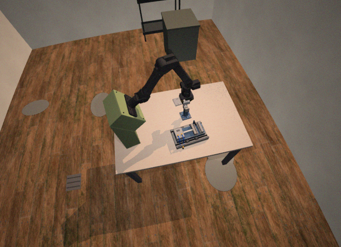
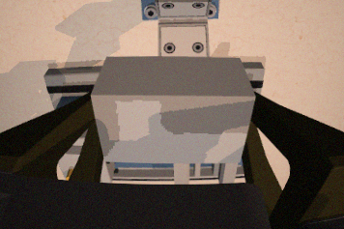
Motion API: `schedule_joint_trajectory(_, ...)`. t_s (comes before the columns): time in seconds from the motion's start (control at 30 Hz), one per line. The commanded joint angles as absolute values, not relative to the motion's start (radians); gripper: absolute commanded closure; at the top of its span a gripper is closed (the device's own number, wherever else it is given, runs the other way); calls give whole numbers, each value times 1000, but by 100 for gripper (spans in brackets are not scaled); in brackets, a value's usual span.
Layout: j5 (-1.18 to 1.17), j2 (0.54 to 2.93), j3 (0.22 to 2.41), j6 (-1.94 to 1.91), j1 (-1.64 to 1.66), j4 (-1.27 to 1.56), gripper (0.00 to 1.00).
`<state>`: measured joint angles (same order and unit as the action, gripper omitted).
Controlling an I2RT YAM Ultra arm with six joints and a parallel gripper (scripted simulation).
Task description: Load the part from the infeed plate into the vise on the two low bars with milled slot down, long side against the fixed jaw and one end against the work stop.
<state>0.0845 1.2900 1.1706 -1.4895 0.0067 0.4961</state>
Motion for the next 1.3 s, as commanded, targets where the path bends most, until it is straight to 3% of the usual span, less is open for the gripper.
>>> schedule_joint_trajectory(0.0, 105, 1302, 1210, -1457, -15, 520, 100)
schedule_joint_trajectory(1.27, 398, 1538, 1460, -835, -395, 617, 100)
